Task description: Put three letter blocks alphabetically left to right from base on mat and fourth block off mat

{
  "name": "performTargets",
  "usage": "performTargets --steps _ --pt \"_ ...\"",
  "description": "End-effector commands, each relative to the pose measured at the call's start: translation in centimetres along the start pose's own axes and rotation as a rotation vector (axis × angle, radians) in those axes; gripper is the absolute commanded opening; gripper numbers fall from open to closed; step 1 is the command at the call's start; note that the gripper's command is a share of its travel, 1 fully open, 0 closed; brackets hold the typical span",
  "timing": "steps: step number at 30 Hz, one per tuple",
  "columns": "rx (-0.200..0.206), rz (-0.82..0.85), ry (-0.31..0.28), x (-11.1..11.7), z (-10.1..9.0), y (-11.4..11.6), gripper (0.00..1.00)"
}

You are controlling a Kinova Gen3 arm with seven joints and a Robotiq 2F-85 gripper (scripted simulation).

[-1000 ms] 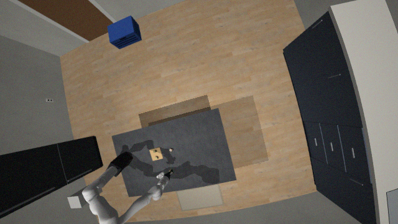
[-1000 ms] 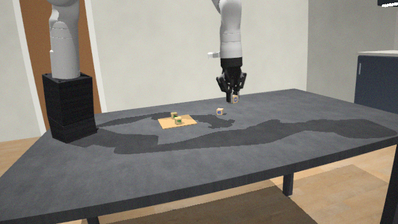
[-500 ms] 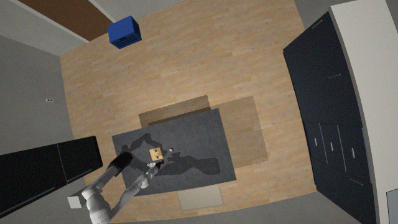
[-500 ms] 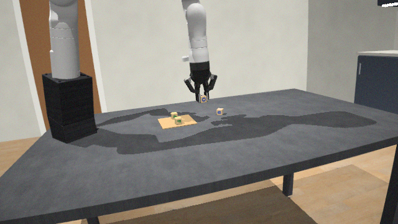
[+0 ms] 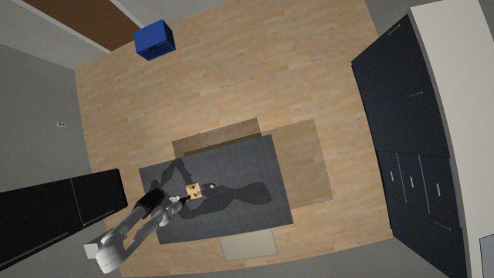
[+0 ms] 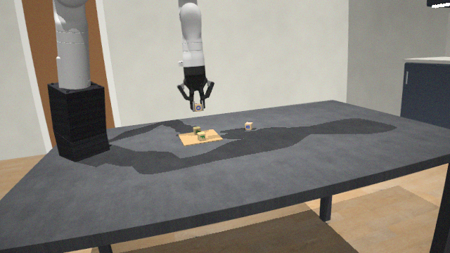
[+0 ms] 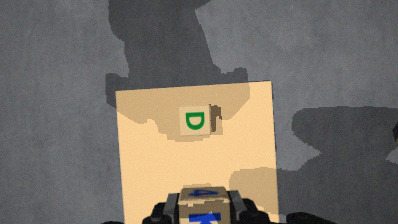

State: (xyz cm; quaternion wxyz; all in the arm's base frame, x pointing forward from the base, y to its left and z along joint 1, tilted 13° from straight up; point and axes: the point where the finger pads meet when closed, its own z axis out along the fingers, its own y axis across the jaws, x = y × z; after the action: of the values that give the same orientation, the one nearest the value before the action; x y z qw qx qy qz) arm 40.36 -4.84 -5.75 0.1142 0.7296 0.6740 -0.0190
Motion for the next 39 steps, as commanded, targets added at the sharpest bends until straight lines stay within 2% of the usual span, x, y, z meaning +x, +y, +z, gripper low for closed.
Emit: performTargets --steps 1,15,25,39 --pt "-0.002 -0.016 0.001 0.6 -0.2 -0.1 0.21" --pt "-0.002 -0.016 0.001 0.6 -0.1 -0.1 0.21" --pt "-0.003 -0.016 0.001 0.6 1.5 -0.1 0.21" --pt "-0.003 -0.016 0.001 0.6 8.0 -0.1 0.21"
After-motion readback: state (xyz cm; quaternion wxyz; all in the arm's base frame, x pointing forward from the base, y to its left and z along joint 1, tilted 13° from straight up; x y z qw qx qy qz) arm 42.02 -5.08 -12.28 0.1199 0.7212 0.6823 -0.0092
